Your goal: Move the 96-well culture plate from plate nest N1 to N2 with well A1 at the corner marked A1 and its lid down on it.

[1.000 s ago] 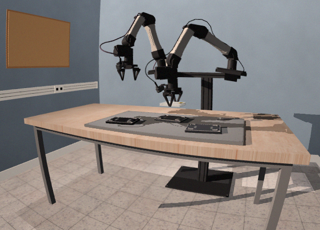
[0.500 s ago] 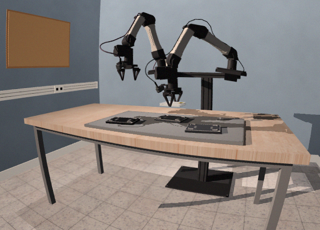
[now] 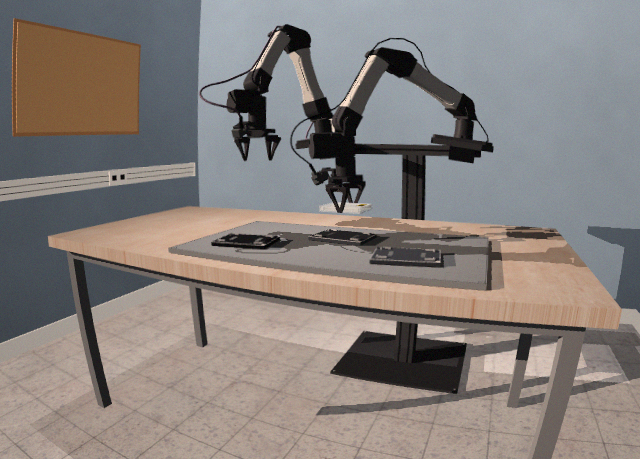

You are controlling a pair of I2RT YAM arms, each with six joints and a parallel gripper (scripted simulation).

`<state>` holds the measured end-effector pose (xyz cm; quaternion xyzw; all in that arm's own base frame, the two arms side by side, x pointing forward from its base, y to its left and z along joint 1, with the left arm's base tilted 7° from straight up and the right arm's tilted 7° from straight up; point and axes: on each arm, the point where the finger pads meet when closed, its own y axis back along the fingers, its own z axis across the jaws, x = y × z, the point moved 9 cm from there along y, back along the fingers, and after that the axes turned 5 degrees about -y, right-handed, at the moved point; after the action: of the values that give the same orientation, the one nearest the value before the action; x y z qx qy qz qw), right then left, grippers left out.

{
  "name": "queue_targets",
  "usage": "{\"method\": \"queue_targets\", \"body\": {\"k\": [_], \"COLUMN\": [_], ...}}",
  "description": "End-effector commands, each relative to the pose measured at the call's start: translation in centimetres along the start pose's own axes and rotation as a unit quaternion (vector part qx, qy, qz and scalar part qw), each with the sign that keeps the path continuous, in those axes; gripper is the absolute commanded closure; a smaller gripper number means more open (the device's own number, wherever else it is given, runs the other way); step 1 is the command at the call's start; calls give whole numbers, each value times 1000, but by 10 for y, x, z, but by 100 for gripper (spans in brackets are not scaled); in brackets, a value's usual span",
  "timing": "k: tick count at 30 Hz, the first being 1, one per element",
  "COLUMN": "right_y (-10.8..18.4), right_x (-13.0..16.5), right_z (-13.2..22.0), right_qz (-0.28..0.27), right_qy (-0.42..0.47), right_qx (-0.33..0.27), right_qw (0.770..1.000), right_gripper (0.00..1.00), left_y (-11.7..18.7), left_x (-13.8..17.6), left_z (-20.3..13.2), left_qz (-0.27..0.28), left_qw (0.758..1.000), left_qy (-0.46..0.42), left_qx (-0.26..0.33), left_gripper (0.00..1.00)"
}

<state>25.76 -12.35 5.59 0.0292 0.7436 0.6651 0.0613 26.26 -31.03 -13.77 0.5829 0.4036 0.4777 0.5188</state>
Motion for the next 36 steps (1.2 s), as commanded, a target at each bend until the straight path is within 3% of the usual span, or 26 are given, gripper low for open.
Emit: {"method": "queue_targets", "body": {"k": [1,22,29,36], "right_y": [3,3,3,3], "right_x": [-2,-2,-2,-2], "right_z": [1,1,1,1], "right_qz": [-5,-5,-5,-5], "right_qy": [5,5,5,5], "right_qx": [0,0,0,0], "right_qw": [1000,1000,1000,1000], "right_gripper": [0,0,0,0], "left_y": [32,32,25,25], "left_x": [-17,-17,16,35], "left_z": [13,13,23,31], "left_qz": [-31,-31,-26,-23], "left_qw": [999,999,991,991], "left_qy": [-1,-1,126,126], "left_qx": [-30,-30,-25,-27], "left_gripper": [100,100,100,100]}}
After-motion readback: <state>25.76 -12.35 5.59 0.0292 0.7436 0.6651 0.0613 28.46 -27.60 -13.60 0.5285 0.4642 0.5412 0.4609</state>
